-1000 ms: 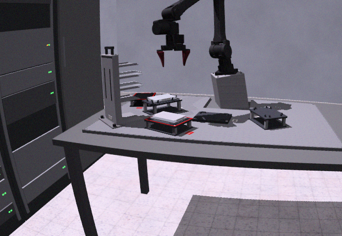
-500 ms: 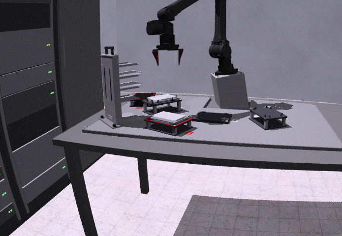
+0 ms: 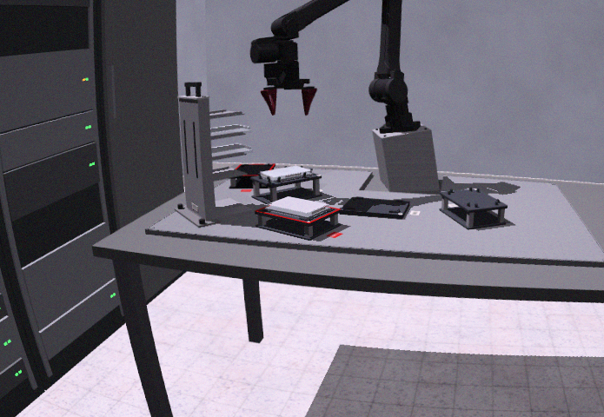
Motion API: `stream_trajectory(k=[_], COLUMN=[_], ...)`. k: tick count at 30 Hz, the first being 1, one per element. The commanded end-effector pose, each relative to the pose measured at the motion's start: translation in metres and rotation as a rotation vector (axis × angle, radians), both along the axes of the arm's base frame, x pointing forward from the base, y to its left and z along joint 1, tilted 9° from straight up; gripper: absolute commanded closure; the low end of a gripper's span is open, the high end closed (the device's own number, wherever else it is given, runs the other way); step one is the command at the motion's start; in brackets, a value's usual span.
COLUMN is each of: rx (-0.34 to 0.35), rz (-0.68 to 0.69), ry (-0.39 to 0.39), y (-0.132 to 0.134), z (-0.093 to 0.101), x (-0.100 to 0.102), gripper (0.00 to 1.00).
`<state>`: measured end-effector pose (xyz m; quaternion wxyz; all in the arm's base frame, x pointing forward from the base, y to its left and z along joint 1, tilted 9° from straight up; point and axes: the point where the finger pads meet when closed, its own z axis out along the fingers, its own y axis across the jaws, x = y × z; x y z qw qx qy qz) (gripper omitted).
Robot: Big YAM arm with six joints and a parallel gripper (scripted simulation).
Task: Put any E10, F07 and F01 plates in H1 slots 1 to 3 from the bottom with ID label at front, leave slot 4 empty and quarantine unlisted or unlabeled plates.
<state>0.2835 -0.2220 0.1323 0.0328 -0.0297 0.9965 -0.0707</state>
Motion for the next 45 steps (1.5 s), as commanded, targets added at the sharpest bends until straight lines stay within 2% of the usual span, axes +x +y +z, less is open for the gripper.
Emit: stream_trajectory(k=[1, 4, 10, 13, 14, 27, 45], rx=[-0.041, -0.038, -0.016, -0.024, -0.020, 0.006, 0.006], rz=[-0.110, -0.133, -0.271, -0.333, -0.339, -0.605, -0.608], ry=[-0.090, -0.091, -0.093, -0.124, -0.128, -0.170, -0.172], y=[-0.024, -0.027, -0.045, -0.043, -0.038, -0.042, -0.042], z=[0.033, 0.032, 0.027, 0.036, 0.036, 0.036, 0.036], x=[0.013, 0.011, 0.000, 0.001, 0.005, 0.001, 0.001], gripper=[0.00, 0.00, 0.00, 0.00, 0.00, 0.00, 0.00])
